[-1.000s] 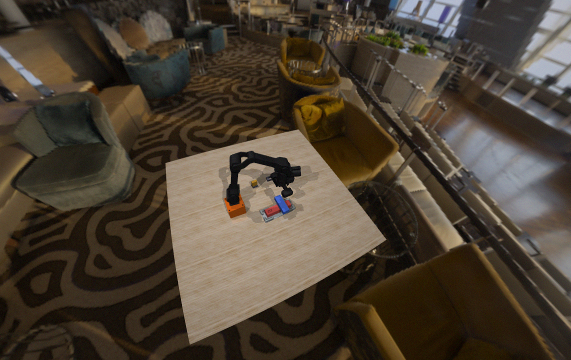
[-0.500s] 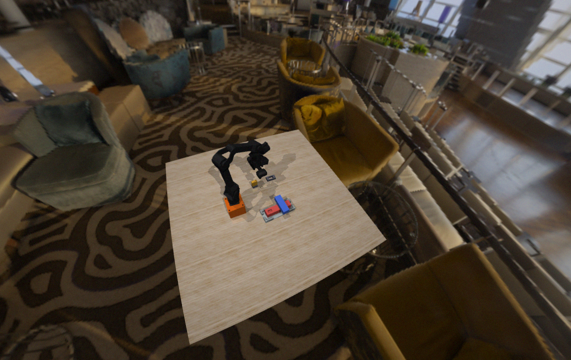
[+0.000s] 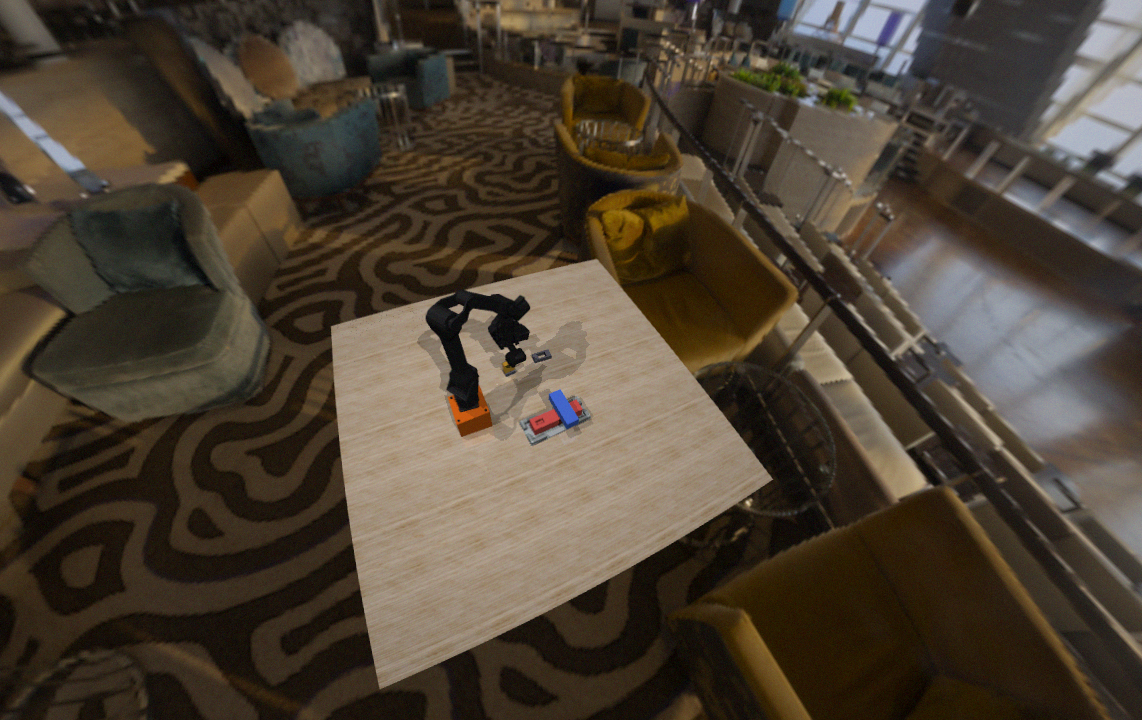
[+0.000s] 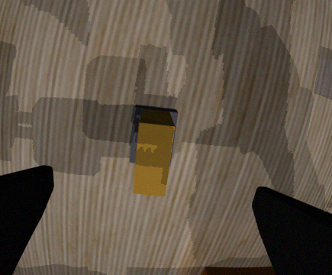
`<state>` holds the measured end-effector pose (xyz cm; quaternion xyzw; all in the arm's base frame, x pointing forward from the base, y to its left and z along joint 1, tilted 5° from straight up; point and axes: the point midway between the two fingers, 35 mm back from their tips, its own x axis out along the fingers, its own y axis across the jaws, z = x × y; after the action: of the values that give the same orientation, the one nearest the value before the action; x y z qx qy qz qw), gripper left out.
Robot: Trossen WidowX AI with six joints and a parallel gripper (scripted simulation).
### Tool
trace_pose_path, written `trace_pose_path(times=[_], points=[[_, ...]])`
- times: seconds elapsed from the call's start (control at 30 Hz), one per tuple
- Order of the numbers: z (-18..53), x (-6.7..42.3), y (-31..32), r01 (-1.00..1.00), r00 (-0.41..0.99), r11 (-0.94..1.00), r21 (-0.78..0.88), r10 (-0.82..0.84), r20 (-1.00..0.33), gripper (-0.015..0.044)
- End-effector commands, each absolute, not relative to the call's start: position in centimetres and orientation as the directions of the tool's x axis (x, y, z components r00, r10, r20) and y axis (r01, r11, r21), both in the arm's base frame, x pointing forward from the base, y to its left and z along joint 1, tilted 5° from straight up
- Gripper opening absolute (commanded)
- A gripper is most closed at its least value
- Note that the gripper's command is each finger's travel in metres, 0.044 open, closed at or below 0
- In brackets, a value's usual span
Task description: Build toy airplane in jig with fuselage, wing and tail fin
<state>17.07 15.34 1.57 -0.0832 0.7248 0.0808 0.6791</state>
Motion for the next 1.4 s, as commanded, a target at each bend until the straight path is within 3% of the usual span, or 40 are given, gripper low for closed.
trace_pose_path(times=[0.0, 1.27, 1.37], points=[[0.3, 17.0, 15.4, -0.226, -0.064, 0.974, 0.008, -0.007, -0.998, 0.044], [-5.2, 16.6, 15.3, -0.226, -0.065, 0.974, 0.008, -0.007, -0.998, 0.044], [-5.2, 16.6, 15.3, -0.226, -0.065, 0.974, 0.008, -0.007, -0.998, 0.0361]])
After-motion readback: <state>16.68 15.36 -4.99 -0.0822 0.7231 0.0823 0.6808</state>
